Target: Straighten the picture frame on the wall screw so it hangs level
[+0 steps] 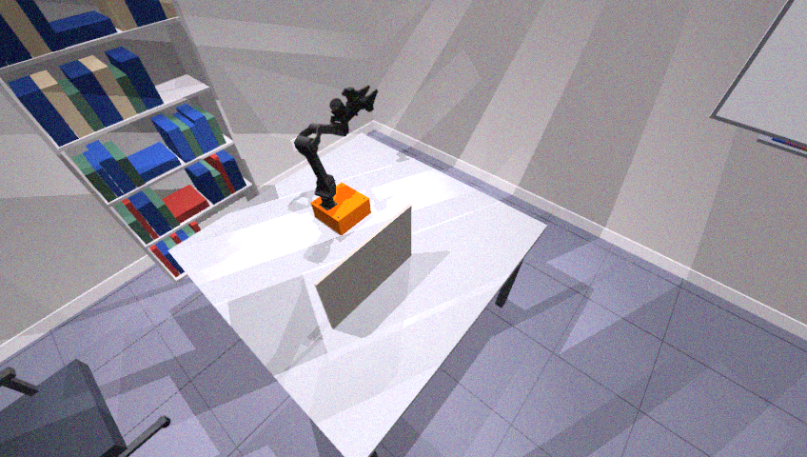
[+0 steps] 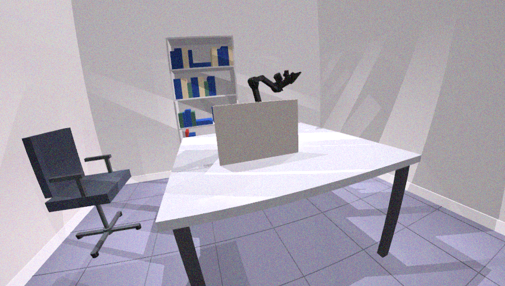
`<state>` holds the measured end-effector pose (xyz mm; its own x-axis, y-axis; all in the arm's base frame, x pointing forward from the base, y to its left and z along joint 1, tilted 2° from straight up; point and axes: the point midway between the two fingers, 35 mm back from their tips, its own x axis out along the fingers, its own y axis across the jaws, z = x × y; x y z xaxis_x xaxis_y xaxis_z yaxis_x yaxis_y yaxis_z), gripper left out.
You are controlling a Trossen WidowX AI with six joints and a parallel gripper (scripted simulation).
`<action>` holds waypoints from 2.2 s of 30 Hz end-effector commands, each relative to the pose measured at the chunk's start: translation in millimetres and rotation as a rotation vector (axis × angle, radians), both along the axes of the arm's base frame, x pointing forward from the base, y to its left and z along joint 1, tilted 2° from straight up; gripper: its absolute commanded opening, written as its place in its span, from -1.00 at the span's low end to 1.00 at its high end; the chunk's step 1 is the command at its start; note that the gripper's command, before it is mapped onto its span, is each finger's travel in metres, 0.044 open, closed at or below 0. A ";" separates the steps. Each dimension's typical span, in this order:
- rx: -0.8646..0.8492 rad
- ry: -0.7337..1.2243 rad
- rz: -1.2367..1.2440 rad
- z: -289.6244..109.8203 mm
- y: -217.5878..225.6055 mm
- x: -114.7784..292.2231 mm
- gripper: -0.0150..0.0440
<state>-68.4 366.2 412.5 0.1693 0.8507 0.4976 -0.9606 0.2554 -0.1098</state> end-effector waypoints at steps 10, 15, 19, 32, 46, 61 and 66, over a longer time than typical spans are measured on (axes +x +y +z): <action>-0.014 0.047 -0.162 -19.5 7.0 108.5 0.39; -0.016 0.110 -0.216 -36.2 -5.5 179.1 0.39; -0.019 0.174 -0.261 -51.3 -27.0 233.9 0.39; 0.038 0.458 -0.429 -100.5 -149.9 365.4 0.39; 0.268 0.942 -0.530 -171.5 -328.5 407.8 0.39; 0.862 1.399 -0.521 -236.4 -482.9 332.0 0.39; 1.090 1.477 -0.468 -251.0 -509.0 296.8 0.39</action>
